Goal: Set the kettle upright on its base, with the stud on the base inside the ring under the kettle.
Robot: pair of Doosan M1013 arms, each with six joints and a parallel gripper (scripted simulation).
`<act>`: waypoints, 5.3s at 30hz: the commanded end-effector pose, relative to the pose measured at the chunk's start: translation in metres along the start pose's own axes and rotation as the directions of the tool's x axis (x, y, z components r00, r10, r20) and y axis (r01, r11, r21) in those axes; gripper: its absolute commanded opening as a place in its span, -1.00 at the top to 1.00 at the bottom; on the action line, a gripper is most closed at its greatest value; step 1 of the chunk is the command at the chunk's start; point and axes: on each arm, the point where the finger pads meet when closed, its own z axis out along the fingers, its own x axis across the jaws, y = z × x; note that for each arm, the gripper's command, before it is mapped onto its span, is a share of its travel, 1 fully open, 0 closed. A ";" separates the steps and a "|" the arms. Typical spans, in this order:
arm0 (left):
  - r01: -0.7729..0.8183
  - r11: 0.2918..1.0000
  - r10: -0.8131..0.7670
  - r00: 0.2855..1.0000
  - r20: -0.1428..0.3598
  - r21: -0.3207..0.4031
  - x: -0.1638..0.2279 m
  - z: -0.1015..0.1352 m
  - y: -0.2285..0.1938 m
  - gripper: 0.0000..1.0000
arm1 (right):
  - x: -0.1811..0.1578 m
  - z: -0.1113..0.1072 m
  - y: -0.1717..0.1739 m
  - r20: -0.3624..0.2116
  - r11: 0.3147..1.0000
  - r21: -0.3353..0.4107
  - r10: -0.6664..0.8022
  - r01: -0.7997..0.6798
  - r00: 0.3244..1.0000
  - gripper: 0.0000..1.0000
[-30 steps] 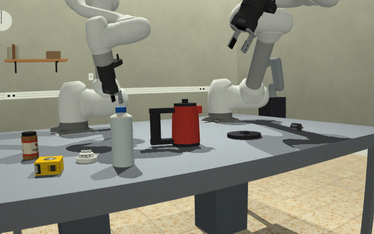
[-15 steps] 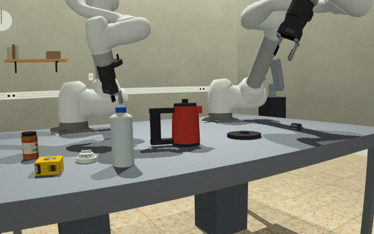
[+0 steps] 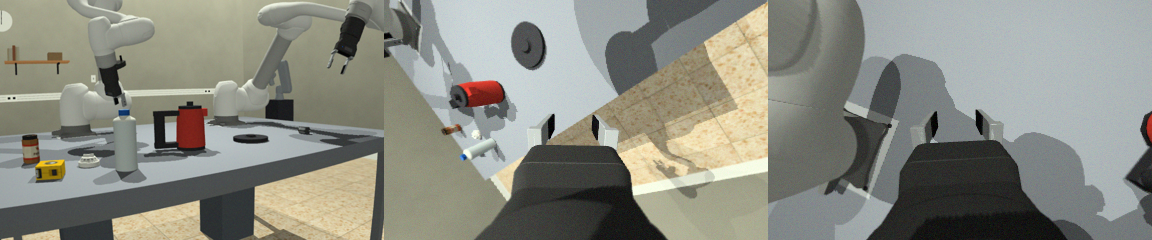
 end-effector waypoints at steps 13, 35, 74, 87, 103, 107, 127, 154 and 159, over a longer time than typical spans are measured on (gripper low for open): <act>0.491 0.871 -0.491 0.871 -0.011 0.002 0.151 -0.058 -0.226 -1.00 | 0.000 0.000 0.000 -0.001 1.000 0.000 0.000 0.000 1.000 -1.00; 0.903 0.427 -0.904 0.426 0.042 0.043 0.211 -0.079 -0.591 -1.00 | 0.000 0.000 0.000 -0.001 1.000 0.000 0.000 0.000 1.000 -1.00; 0.837 -0.448 -0.849 -0.508 0.144 0.315 -0.093 0.068 -1.035 -1.00 | 0.000 0.000 0.000 -0.001 1.000 0.000 0.000 0.000 1.000 -1.00; 0.770 -0.524 -0.785 -0.603 0.145 0.364 -0.144 0.094 -1.046 -1.00 | 0.000 0.000 0.000 -0.001 1.000 0.000 0.000 0.000 1.000 -1.00; 0.751 -0.541 -0.767 -0.625 0.145 0.377 -0.157 0.100 -1.047 -1.00 | 0.000 0.000 0.000 -0.001 1.000 0.000 0.000 0.000 1.000 -1.00; 0.751 -0.541 -0.767 -0.625 0.145 0.377 -0.157 0.100 -1.047 -1.00 | 0.001 -0.001 0.000 -0.001 1.000 -0.001 -0.003 0.003 1.000 -1.00; 0.751 -0.541 -0.767 -0.625 0.145 0.377 -0.157 0.100 -1.047 -1.00 | 0.060 -0.066 0.039 -0.014 0.950 -0.090 -0.302 0.299 0.953 -1.00; 0.751 -0.541 -0.767 -0.625 0.145 0.377 -0.157 0.100 -1.047 -1.00 | 0.195 -0.251 0.164 0.207 0.435 -0.271 -0.845 0.859 0.493 -1.00; 0.751 -0.541 -0.767 -0.625 0.145 0.377 -0.157 0.100 -1.047 -1.00 | 0.206 -0.269 0.176 0.241 0.371 -0.273 -0.867 0.888 0.437 -1.00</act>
